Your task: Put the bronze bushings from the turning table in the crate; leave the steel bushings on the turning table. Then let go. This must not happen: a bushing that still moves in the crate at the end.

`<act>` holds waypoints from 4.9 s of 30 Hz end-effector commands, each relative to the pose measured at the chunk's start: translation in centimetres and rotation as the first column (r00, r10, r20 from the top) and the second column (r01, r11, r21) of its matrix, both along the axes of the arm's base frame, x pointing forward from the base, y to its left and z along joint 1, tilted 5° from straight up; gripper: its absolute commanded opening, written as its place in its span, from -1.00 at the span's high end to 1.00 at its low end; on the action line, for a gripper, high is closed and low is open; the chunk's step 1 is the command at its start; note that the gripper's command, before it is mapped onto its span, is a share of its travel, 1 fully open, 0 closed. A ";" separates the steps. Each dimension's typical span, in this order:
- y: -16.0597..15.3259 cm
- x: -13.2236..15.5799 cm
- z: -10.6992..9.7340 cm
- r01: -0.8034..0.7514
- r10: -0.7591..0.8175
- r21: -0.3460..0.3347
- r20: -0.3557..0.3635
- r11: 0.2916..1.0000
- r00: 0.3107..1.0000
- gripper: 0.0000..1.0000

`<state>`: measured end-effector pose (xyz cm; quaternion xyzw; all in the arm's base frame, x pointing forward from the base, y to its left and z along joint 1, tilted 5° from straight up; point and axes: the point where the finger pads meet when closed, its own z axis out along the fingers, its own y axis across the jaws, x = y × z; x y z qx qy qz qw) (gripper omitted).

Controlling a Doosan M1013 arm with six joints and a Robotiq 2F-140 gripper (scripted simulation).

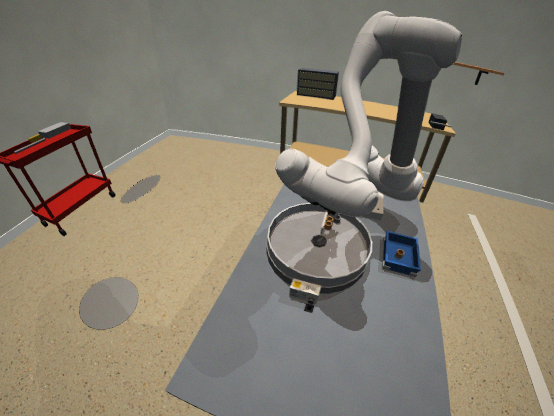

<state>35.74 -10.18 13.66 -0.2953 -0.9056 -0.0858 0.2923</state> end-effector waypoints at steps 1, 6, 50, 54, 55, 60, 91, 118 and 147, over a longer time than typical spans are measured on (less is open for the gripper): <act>0.0 0.0 0.0 0.000 0.000 0.000 0.001 1.000 1.000 0.87; 0.0 0.0 0.0 0.000 0.000 0.000 0.001 1.000 1.000 0.87; -0.1 0.2 -2.4 0.000 0.000 0.000 0.001 1.000 1.000 0.87; -0.1 0.2 -2.4 0.000 0.000 0.000 0.001 1.000 1.000 0.87; -0.1 0.2 -2.4 0.000 0.000 0.000 0.001 1.000 1.000 0.87; -0.1 0.2 -2.4 0.000 0.000 0.000 0.001 1.000 1.000 0.87; -0.2 0.2 -3.2 0.000 0.000 0.000 0.001 1.000 1.000 0.87; -0.2 0.3 -3.9 0.000 0.000 0.000 0.001 1.000 1.000 0.87; -0.3 0.3 -5.0 0.000 0.000 0.000 0.001 1.000 1.000 0.87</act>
